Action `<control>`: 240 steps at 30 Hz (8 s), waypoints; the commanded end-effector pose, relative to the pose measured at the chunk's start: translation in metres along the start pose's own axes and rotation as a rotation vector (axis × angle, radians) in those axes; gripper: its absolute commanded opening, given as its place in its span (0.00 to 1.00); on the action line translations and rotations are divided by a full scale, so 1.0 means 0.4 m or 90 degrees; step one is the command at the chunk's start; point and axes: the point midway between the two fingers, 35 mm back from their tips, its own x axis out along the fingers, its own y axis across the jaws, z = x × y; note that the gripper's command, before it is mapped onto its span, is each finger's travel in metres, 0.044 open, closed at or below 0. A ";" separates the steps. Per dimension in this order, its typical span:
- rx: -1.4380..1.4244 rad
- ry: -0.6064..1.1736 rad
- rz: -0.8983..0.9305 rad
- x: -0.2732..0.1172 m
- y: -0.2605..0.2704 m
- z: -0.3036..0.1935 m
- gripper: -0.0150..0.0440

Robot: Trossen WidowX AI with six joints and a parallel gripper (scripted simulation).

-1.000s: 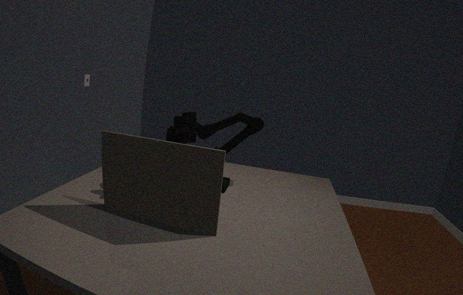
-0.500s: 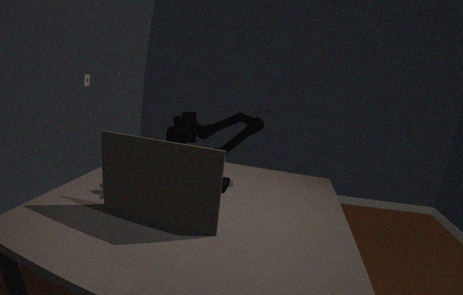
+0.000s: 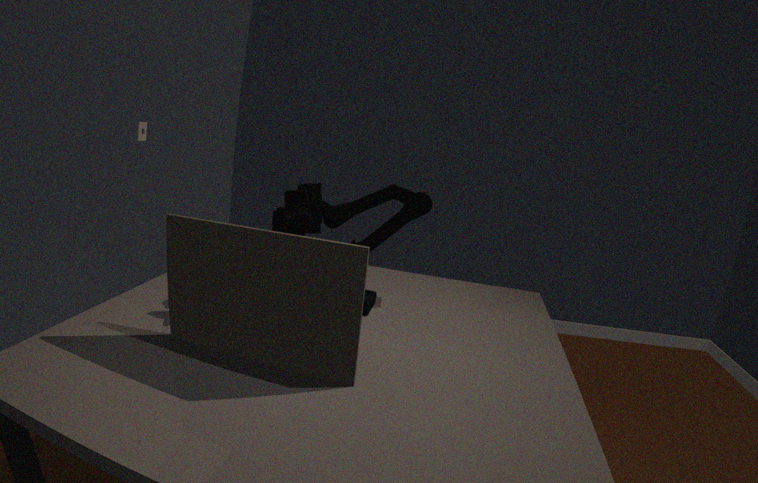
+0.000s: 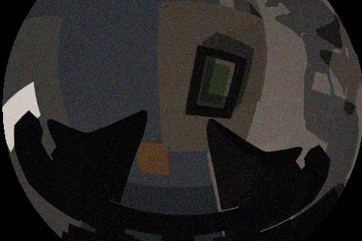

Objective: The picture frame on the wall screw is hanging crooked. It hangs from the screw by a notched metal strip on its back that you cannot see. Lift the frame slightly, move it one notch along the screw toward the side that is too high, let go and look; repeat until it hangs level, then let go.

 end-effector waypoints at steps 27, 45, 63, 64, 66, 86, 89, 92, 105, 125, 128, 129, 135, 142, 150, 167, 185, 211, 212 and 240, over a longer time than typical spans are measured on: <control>0.004 0.003 0.000 0.000 -0.001 -0.001 0.69; 0.004 0.004 0.004 0.183 -0.100 0.005 0.69; 0.004 0.004 0.005 0.255 -0.094 -0.008 0.69; 0.004 0.004 0.005 0.281 -0.093 -0.008 0.69; 0.004 0.004 0.007 0.331 -0.092 -0.009 0.69; 0.005 0.005 0.009 0.395 -0.098 -0.018 0.69; 0.005 0.005 0.009 0.395 -0.098 -0.018 0.69; 0.005 0.005 0.009 0.399 -0.097 -0.018 0.69; 0.005 0.005 0.010 0.448 -0.094 -0.017 0.69; 0.005 0.005 0.011 0.495 -0.094 -0.020 0.69; 0.005 0.005 0.011 0.495 -0.094 -0.020 0.69; 0.005 0.005 0.011 0.495 -0.094 -0.020 0.69; 0.005 0.005 0.011 0.495 -0.094 -0.020 0.69; 0.005 0.005 0.011 0.495 -0.094 -0.020 0.69; 0.005 0.005 0.011 0.495 -0.094 -0.020 0.69; 0.005 0.005 0.011 0.496 -0.093 -0.019 0.36; 0.005 0.005 0.011 0.495 -0.091 -0.020 0.25; 0.005 0.005 0.011 0.495 -0.069 -0.020 0.25; 0.005 0.005 0.011 0.495 -0.068 -0.020 0.25; 0.005 0.005 0.011 0.495 -0.054 -0.020 0.25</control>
